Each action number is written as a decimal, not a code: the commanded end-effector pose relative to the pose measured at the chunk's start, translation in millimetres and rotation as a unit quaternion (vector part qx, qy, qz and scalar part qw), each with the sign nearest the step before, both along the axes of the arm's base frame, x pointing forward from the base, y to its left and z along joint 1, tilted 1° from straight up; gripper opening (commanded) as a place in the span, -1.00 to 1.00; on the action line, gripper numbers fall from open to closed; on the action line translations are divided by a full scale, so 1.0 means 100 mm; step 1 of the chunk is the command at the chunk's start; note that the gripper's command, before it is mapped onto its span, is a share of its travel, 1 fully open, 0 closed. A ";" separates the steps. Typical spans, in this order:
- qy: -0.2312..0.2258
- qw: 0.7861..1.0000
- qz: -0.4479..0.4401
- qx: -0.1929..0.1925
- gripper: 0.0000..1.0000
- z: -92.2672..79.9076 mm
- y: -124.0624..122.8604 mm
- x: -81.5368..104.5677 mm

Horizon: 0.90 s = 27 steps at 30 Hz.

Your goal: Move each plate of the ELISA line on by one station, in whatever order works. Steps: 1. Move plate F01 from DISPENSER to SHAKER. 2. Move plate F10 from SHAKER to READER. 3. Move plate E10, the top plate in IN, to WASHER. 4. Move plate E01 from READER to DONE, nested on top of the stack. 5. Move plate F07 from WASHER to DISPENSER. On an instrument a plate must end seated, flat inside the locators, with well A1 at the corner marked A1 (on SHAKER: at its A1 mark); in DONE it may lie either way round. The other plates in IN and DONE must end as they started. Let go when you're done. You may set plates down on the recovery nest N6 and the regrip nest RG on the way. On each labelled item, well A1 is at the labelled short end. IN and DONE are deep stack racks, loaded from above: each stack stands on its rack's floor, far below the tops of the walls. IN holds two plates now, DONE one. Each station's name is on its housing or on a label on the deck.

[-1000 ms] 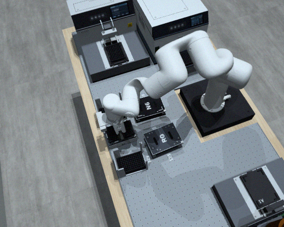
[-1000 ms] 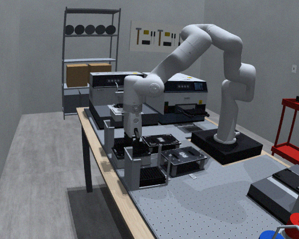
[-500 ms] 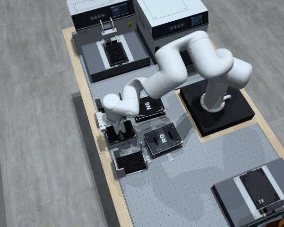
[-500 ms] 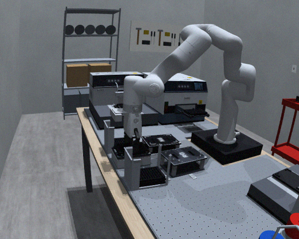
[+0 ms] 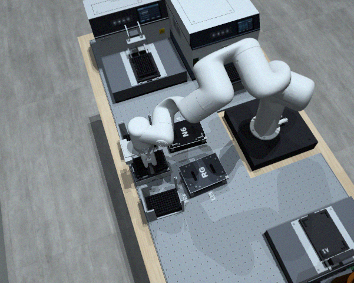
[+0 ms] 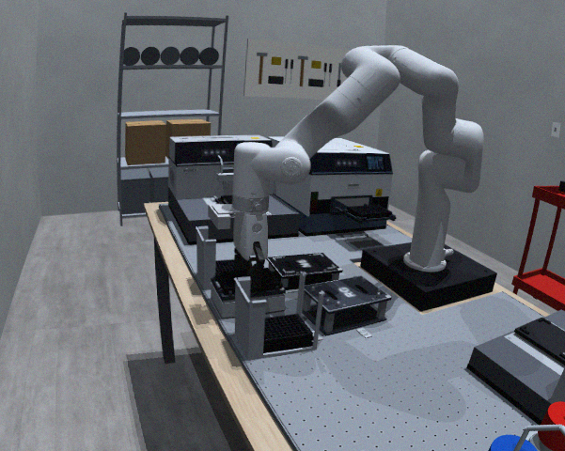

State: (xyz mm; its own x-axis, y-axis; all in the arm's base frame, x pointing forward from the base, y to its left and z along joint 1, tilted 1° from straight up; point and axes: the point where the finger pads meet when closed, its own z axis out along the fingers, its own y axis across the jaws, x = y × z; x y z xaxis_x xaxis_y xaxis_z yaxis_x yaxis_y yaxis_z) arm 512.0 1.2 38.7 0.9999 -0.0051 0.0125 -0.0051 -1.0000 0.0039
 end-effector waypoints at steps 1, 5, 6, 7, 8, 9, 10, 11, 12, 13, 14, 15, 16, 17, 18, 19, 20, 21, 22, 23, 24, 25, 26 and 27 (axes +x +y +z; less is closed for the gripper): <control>-0.003 1.000 0.000 0.000 1.00 0.04 0.00 0.02; -0.003 1.000 0.000 0.000 1.00 0.09 0.00 0.02; -0.003 1.000 0.000 0.000 1.00 0.10 0.00 0.02; -0.003 1.000 0.000 0.000 1.00 0.12 0.00 0.02; -0.003 1.000 0.000 0.000 1.00 0.13 0.00 0.02; -0.003 1.000 0.000 0.000 1.00 0.14 0.00 0.02; -0.003 1.000 0.000 0.000 1.00 0.16 0.00 0.02; -0.003 1.000 0.000 0.000 1.00 0.17 0.00 0.02; -0.003 1.000 0.000 0.000 1.00 0.18 0.00 0.02; -0.003 1.000 0.000 0.000 1.00 0.20 0.00 0.02; -0.003 1.000 0.000 0.000 1.00 0.21 0.00 0.02; -0.003 1.000 0.000 0.000 1.00 0.22 0.00 0.02; -0.003 1.000 0.000 0.000 1.00 0.24 0.00 0.02; -0.003 1.000 0.000 0.000 1.00 0.24 0.00 0.02; -0.003 1.000 0.000 0.000 1.00 0.24 0.00 0.02; -0.003 1.000 0.000 0.000 1.00 0.25 0.00 0.01; -0.003 1.000 0.000 0.000 1.00 0.26 0.00 0.01; -0.003 1.000 0.000 0.000 1.00 0.28 0.00 0.01; -0.003 1.000 0.000 0.000 1.00 0.29 0.00 0.01; -0.003 1.000 0.000 0.000 1.00 0.30 0.00 0.01; -0.003 1.000 0.000 0.000 1.00 0.32 0.00 0.01; -0.003 1.000 0.000 0.000 1.00 0.33 0.00 0.01; -0.003 1.000 0.000 0.000 1.00 0.34 0.00 0.01; -0.003 1.000 0.000 0.000 1.00 0.36 0.00 0.01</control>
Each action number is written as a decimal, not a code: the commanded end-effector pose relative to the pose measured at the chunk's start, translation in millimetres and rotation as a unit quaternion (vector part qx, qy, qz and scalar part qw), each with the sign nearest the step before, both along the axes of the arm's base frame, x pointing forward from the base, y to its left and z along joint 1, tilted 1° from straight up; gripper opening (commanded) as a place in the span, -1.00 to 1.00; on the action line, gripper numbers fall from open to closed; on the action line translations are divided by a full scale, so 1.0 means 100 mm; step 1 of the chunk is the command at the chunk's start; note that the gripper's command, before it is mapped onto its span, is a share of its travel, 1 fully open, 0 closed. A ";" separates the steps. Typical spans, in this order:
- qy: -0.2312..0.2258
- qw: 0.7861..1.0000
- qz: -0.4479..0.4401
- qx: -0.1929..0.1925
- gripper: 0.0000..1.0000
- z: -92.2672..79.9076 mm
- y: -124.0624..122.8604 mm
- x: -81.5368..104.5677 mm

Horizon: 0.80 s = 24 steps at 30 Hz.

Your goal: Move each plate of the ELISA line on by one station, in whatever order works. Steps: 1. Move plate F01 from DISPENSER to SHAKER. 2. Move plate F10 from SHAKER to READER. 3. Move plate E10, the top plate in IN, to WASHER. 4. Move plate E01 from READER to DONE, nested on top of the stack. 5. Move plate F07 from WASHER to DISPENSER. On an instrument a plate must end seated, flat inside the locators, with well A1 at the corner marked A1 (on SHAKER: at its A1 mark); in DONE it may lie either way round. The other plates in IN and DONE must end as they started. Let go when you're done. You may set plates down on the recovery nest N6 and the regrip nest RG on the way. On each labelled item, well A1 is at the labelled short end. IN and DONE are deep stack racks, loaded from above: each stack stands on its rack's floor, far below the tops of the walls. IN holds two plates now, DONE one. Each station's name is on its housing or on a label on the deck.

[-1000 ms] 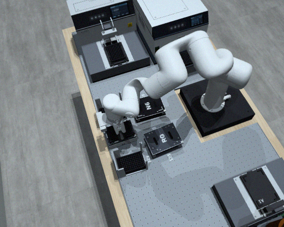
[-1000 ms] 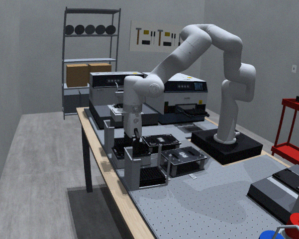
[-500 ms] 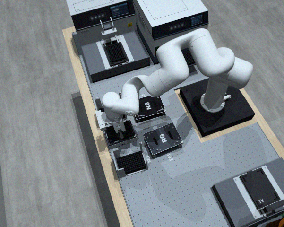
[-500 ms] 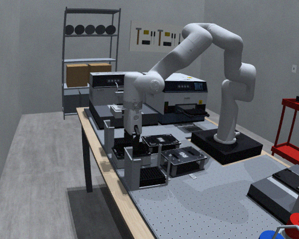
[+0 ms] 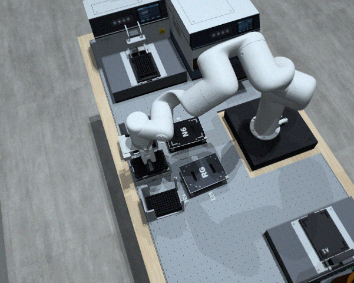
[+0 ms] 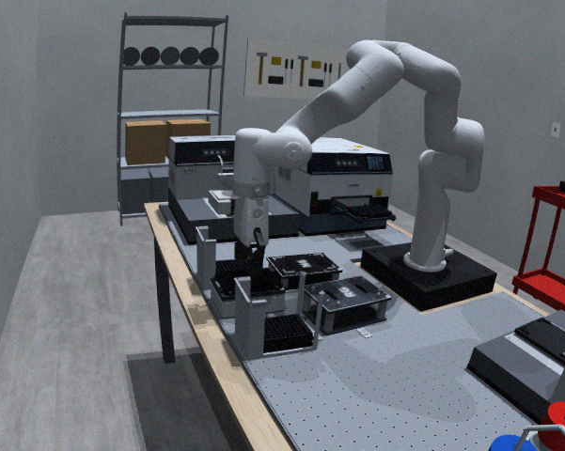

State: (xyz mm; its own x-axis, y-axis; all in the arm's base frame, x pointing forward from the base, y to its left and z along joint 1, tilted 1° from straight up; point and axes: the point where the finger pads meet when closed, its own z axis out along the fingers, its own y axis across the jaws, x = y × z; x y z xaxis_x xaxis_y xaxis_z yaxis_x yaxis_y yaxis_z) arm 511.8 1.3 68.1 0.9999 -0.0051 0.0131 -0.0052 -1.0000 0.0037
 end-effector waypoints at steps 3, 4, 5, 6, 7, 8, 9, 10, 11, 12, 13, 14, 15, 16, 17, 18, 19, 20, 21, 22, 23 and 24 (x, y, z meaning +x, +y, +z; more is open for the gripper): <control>-0.002 1.000 0.000 0.000 1.00 0.10 0.00 0.01; -0.002 1.000 0.000 0.000 1.00 0.12 0.00 0.01; -0.002 1.000 0.000 0.000 1.00 0.13 0.00 0.01; -0.002 1.000 0.000 0.000 1.00 0.14 0.00 0.01; -0.002 1.000 0.000 0.000 1.00 0.14 0.00 0.01; -0.002 1.000 0.000 0.000 1.00 0.14 0.00 0.01; -0.002 1.000 0.000 0.000 1.00 0.16 0.00 0.01; -0.002 1.000 0.000 0.000 1.00 0.17 0.00 0.01; -0.002 1.000 0.000 0.000 1.00 0.18 0.00 0.01; -0.002 1.000 0.000 0.000 1.00 0.20 0.00 0.01; -0.002 1.000 0.000 0.000 1.00 0.21 0.00 0.01; -0.002 1.000 0.000 0.000 1.00 0.22 0.00 0.01; -0.002 1.000 0.000 0.000 1.00 0.24 0.00 0.01; -0.002 1.000 0.000 0.000 1.00 0.25 0.00 0.01; -0.002 1.000 0.000 0.000 1.00 0.26 0.00 0.01; -0.002 1.000 0.000 0.000 1.00 0.28 0.00 0.01; -0.002 1.000 0.000 0.000 1.00 0.29 0.00 0.01; -0.002 1.000 0.000 0.000 1.00 0.30 0.00 0.01; -0.002 1.000 0.000 0.000 1.00 0.32 0.00 0.01; -0.002 1.000 0.000 0.000 1.00 0.33 0.00 0.01; -0.002 1.000 0.000 0.000 1.00 0.34 0.00 0.01; -0.002 1.000 0.000 0.000 1.00 0.34 0.00 0.01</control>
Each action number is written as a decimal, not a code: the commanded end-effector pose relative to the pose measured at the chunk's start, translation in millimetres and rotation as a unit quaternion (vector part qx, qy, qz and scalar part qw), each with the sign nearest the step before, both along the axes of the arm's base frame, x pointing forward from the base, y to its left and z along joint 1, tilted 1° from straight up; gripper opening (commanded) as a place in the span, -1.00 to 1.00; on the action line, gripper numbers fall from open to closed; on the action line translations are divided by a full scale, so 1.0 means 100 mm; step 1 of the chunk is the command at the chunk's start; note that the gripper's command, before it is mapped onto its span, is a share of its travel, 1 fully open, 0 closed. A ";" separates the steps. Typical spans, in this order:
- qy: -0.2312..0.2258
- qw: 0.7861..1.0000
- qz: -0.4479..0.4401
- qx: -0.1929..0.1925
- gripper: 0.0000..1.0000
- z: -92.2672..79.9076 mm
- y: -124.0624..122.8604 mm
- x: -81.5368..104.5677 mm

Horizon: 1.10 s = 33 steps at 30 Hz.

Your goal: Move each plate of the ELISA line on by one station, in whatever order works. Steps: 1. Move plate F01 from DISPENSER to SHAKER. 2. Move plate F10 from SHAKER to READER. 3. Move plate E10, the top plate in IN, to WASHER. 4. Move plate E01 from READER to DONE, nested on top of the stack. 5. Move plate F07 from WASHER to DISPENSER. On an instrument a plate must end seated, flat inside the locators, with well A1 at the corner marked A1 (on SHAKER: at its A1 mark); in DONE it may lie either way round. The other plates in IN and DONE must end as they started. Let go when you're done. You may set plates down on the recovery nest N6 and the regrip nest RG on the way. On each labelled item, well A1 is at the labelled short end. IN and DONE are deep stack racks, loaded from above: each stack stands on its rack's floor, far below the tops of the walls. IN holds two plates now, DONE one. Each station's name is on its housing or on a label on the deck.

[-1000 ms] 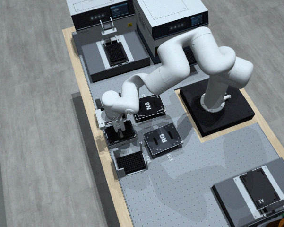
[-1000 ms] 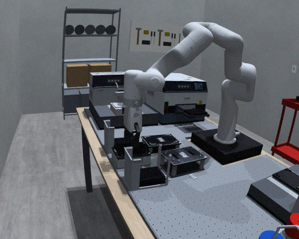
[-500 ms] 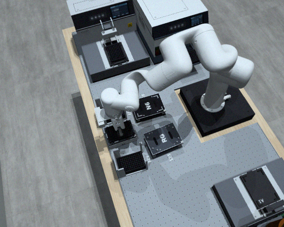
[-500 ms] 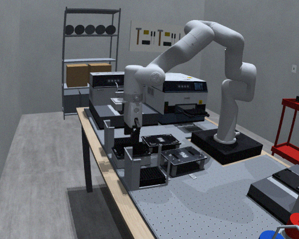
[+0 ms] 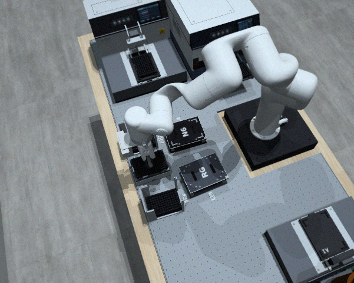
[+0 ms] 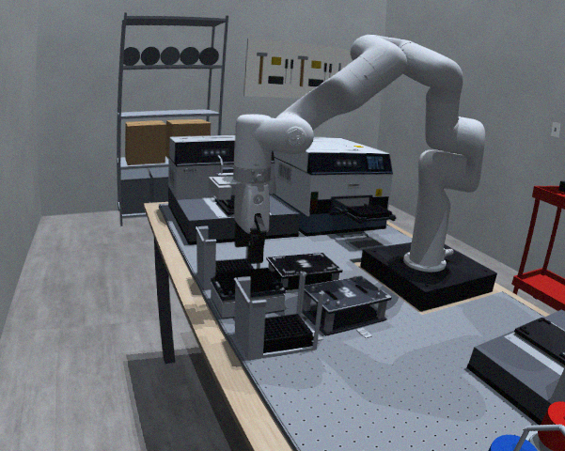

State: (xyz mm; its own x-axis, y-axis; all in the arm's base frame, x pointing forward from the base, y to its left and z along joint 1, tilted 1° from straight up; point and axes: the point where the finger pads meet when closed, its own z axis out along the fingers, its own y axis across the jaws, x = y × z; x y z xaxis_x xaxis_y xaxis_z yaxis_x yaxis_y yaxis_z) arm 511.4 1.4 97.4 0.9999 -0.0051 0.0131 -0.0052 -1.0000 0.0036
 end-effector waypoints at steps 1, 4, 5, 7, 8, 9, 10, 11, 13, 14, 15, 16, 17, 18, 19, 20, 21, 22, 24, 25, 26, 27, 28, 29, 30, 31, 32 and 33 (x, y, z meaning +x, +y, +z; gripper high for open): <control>-0.002 1.000 0.000 0.000 1.00 0.05 0.00 0.01; -0.002 1.000 0.000 0.000 1.00 0.09 0.00 0.01; -0.002 1.000 0.000 0.000 1.00 0.10 0.00 0.01; -0.002 1.000 0.000 0.000 1.00 0.13 0.00 0.01; -0.002 1.000 0.000 0.000 1.00 0.14 0.00 0.01; -0.002 1.000 0.000 0.000 1.00 0.16 0.00 0.01; -0.002 1.000 0.000 0.000 1.00 0.17 0.00 0.01; -0.002 1.000 0.000 0.000 1.00 0.18 0.00 0.01; -0.002 1.000 0.000 0.000 1.00 0.21 0.00 0.01; -0.002 1.000 0.000 0.000 1.00 0.22 0.00 0.01; -0.002 1.000 0.000 0.000 1.00 0.24 0.00 0.01; -0.002 1.000 0.000 0.000 1.00 0.25 0.00 0.01; -0.002 1.000 0.000 0.000 1.00 0.25 0.00 0.01; -0.002 1.000 0.000 0.000 1.00 0.25 0.00 0.01; -0.002 1.000 0.000 0.000 1.00 0.26 0.00 0.01; -0.002 1.000 0.000 0.000 1.00 0.28 0.00 0.01; -0.002 1.000 0.000 0.000 1.00 0.29 0.00 0.01; -0.002 1.000 0.000 0.000 1.00 0.30 0.00 0.01; -0.002 1.000 0.000 0.000 1.00 0.33 0.00 0.01; -0.002 1.000 0.000 0.000 1.00 0.34 0.00 0.01; -0.002 1.000 0.000 0.000 1.00 0.36 0.00 0.01; -0.002 1.000 0.000 0.000 1.00 0.37 0.00 0.01; -0.002 1.000 0.000 0.000 1.00 0.38 0.00 0.01; -0.002 1.000 0.000 0.000 1.00 0.40 0.00 0.01; -0.002 1.000 0.000 0.000 1.00 0.41 0.00 0.01; -0.002 1.000 0.000 0.000 1.00 0.42 0.00 0.01; -0.002 1.000 0.000 0.000 1.00 0.44 0.00 0.01; -0.002 1.000 0.000 0.000 1.00 0.45 0.00 0.01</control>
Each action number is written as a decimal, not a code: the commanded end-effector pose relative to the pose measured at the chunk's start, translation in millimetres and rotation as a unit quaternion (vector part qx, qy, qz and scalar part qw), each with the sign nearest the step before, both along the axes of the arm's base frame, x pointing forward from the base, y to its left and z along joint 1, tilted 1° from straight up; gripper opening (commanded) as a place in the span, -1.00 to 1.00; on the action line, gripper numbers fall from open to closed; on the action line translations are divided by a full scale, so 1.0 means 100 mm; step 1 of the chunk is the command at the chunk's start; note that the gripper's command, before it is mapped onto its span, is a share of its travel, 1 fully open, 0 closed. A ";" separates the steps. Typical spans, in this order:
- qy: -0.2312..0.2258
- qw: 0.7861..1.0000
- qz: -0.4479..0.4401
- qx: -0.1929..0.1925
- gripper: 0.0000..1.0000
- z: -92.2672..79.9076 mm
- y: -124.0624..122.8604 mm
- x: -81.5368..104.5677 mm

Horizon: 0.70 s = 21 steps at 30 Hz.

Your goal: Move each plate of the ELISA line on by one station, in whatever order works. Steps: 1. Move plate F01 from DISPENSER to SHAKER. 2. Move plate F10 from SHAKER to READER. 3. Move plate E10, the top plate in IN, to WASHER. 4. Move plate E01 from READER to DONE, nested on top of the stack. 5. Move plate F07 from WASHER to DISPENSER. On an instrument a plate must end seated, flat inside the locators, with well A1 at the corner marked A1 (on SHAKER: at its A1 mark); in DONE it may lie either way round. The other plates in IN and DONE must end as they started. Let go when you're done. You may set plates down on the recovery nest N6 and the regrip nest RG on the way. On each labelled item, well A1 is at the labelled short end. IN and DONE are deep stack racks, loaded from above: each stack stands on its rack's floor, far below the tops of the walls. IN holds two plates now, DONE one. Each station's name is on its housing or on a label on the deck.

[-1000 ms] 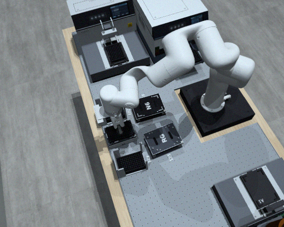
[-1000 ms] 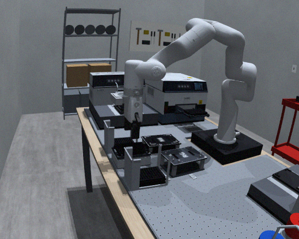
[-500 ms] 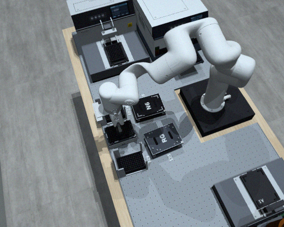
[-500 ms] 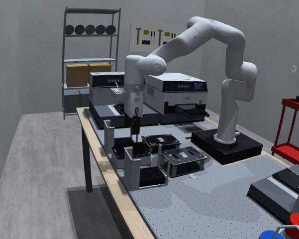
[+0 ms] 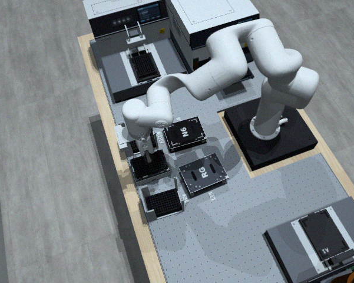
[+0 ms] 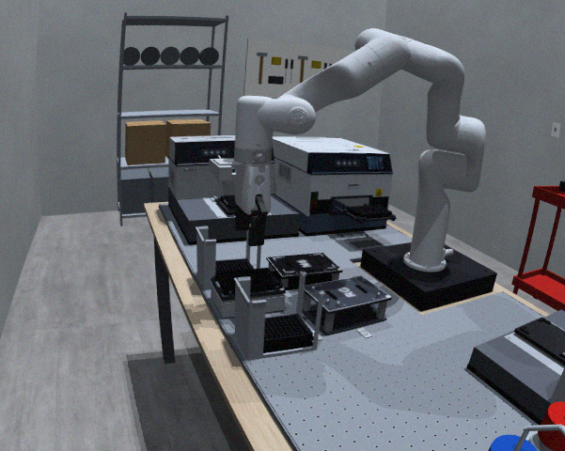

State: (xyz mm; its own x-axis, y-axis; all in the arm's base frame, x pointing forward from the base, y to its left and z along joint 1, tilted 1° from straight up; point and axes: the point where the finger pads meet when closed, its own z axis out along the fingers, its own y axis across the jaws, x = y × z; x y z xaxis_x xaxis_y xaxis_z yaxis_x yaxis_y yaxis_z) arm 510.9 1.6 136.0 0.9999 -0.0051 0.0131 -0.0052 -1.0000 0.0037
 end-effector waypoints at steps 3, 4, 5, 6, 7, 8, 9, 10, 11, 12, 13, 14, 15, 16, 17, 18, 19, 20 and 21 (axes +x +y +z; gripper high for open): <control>-0.002 1.000 0.000 0.000 1.00 0.08 0.00 0.01; -0.002 1.000 0.000 0.000 1.00 0.09 0.00 0.01; -0.002 1.000 0.000 0.000 1.00 0.10 0.00 0.01; -0.002 1.000 0.000 0.000 1.00 0.12 0.00 0.01; -0.002 1.000 0.000 0.000 1.00 0.13 0.00 0.01; -0.002 1.000 0.000 0.000 1.00 0.14 0.00 0.01; -0.002 1.000 0.000 0.000 1.00 0.16 0.00 0.01; -0.002 1.000 0.000 0.000 1.00 0.17 0.00 0.01; -0.002 1.000 0.000 0.000 1.00 0.18 0.00 0.01; -0.002 1.000 0.000 0.000 1.00 0.20 0.00 0.01; -0.002 1.000 0.000 0.000 1.00 0.21 0.00 0.01; -0.002 1.000 0.000 0.000 1.00 0.22 0.00 0.01; -0.002 1.000 0.000 0.000 1.00 0.24 0.00 0.01; -0.002 1.000 0.000 0.000 1.00 0.25 0.00 0.01; -0.002 1.000 0.000 0.000 1.00 0.26 0.00 0.01; -0.002 1.000 0.000 0.000 1.00 0.26 0.00 0.01; -0.002 1.000 0.000 0.000 1.00 0.26 0.00 0.01; -0.002 1.000 0.000 0.000 1.00 0.28 0.00 0.01; -0.002 1.000 0.000 0.000 1.00 0.29 0.00 0.01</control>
State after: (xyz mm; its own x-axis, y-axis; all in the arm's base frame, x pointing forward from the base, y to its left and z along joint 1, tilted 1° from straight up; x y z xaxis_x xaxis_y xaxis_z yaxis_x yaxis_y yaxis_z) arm 510.6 1.6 160.0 0.9999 -0.0052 0.0132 -0.0053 -1.0000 0.0037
